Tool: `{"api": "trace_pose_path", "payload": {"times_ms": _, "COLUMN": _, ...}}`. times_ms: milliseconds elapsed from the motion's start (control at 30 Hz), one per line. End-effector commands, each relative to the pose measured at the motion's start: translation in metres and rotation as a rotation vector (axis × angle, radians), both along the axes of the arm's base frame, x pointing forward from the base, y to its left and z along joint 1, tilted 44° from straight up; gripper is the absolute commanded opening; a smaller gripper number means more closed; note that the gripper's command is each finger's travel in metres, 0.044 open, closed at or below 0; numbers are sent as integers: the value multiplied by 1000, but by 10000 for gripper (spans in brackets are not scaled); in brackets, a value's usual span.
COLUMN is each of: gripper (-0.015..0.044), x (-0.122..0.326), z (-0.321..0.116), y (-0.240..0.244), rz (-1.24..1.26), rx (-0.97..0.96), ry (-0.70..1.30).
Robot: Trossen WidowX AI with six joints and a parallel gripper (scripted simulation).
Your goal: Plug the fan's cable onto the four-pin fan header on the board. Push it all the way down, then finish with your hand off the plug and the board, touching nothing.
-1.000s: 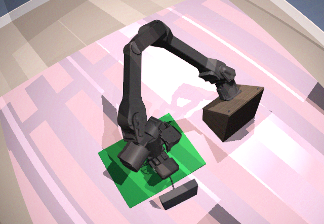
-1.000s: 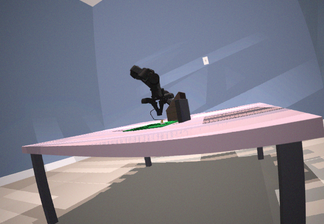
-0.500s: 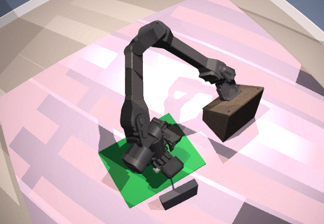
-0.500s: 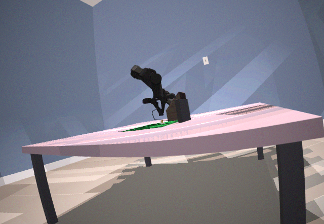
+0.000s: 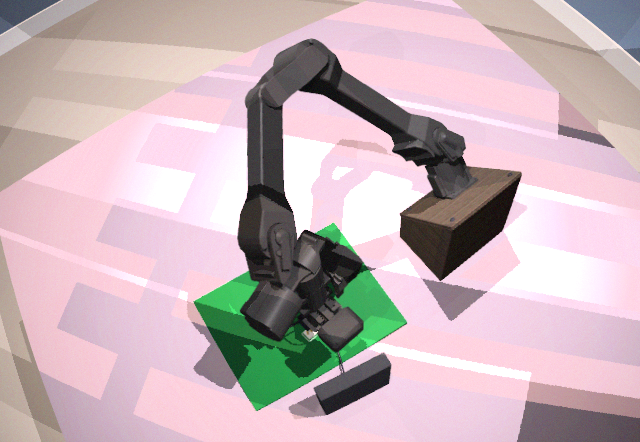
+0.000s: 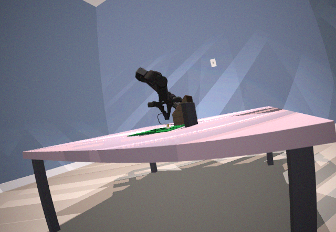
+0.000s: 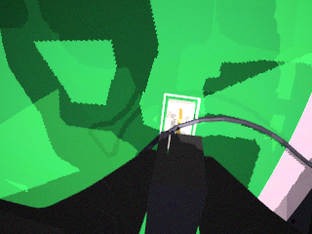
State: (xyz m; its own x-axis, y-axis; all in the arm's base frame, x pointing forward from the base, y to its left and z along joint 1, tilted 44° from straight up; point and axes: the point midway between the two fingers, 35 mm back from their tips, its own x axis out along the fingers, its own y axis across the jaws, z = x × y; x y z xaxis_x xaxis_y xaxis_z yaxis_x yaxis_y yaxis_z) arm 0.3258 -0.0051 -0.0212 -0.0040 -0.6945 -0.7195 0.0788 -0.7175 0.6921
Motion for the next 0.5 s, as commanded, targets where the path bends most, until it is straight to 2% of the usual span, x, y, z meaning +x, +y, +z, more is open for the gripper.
{"api": "trace_pose_path", "payload": {"times_ms": 0, "gripper": 0, "x": 0, "z": 2, "y": 0, "rz": -6, "rx": 5, "ry": -11}}
{"api": "trace_pose_path", "payload": {"times_ms": 467, "gripper": 0, "x": 0, "z": -14, "y": -15, "rz": -6, "rx": 5, "ry": -11}}
